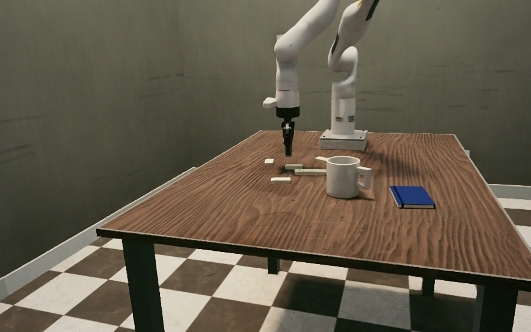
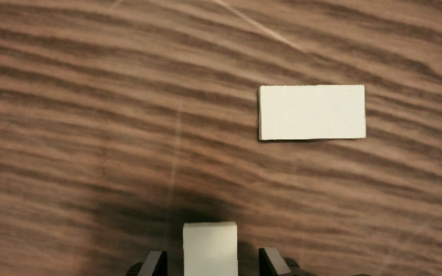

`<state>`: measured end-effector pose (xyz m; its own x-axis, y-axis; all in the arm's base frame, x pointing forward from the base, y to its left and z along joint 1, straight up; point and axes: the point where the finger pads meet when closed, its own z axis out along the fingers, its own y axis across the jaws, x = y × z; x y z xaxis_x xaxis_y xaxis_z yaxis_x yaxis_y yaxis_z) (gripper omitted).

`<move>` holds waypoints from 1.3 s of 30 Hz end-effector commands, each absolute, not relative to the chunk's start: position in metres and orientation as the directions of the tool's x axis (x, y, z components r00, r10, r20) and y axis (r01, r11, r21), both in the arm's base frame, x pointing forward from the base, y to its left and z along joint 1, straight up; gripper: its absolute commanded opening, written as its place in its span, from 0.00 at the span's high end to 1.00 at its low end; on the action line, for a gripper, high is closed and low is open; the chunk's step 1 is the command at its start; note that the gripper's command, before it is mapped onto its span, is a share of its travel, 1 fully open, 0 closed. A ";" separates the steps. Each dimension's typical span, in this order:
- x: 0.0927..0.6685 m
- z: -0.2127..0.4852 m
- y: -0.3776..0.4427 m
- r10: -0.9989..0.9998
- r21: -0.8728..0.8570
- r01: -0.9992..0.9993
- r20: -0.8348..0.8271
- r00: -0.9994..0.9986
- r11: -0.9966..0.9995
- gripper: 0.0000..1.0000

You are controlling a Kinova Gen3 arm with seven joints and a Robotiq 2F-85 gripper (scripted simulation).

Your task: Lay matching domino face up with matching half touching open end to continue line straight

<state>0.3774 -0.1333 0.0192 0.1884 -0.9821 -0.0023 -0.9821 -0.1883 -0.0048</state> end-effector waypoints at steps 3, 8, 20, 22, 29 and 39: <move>0.378 0.014 -0.134 -0.982 -0.007 -0.982 -0.002 0.188 -0.188 0.50; 0.378 0.006 -0.133 -0.982 -0.007 -0.982 -0.002 0.188 -0.188 0.50; 0.379 -0.004 -0.133 -0.982 -0.007 -0.982 -0.002 0.188 -0.188 0.50; 0.379 -0.005 -0.133 -0.982 -0.007 -0.982 -0.002 0.188 -0.188 0.50; 0.379 -0.005 -0.133 -0.982 -0.007 -0.982 -0.002 0.188 -0.188 0.50; 0.379 -0.005 -0.133 -0.982 -0.007 -0.982 -0.002 0.188 -0.188 0.50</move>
<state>0.3782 -0.1333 -0.0060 0.1883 -0.9821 -0.0022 -0.9821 -0.1883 -0.0052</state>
